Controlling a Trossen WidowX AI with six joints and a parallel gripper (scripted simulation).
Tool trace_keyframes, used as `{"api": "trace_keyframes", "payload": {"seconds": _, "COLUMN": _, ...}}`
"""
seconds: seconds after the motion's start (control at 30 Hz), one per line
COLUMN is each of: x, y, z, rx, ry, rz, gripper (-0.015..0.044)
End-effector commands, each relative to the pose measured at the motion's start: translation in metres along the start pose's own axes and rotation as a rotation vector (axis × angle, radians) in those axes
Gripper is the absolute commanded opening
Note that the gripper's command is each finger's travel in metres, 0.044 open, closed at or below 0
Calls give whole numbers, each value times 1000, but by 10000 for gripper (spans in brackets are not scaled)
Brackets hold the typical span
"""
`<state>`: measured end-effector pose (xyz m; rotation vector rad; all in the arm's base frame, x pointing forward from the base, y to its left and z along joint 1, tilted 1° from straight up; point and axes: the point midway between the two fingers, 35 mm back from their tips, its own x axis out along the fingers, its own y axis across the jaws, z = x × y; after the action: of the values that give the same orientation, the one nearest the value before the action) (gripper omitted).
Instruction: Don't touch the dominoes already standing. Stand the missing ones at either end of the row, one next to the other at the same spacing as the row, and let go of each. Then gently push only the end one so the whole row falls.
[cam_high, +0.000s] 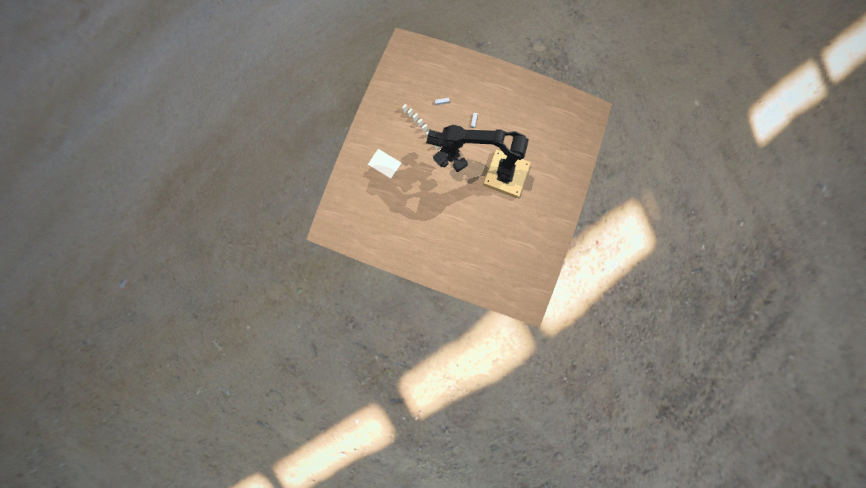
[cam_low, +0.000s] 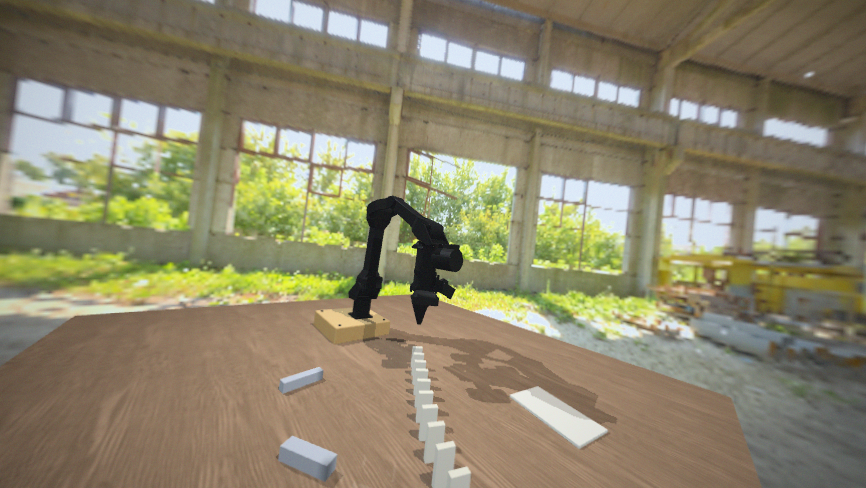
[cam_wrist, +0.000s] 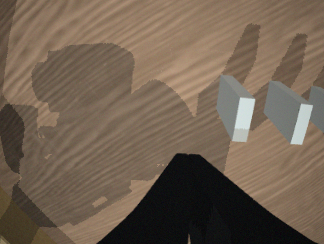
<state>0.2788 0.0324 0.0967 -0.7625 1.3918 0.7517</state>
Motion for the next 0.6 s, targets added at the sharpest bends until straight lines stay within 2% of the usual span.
{"api": "trace_keyframes", "payload": {"seconds": 0.0, "x": 0, "y": 0, "z": 0, "rx": -4, "ry": -3, "rz": -1, "gripper": 0}}
{"api": "trace_keyframes", "payload": {"seconds": 0.57, "x": 3, "y": 0, "z": 1, "rx": -4, "ry": -3, "rz": -1, "gripper": 0}}
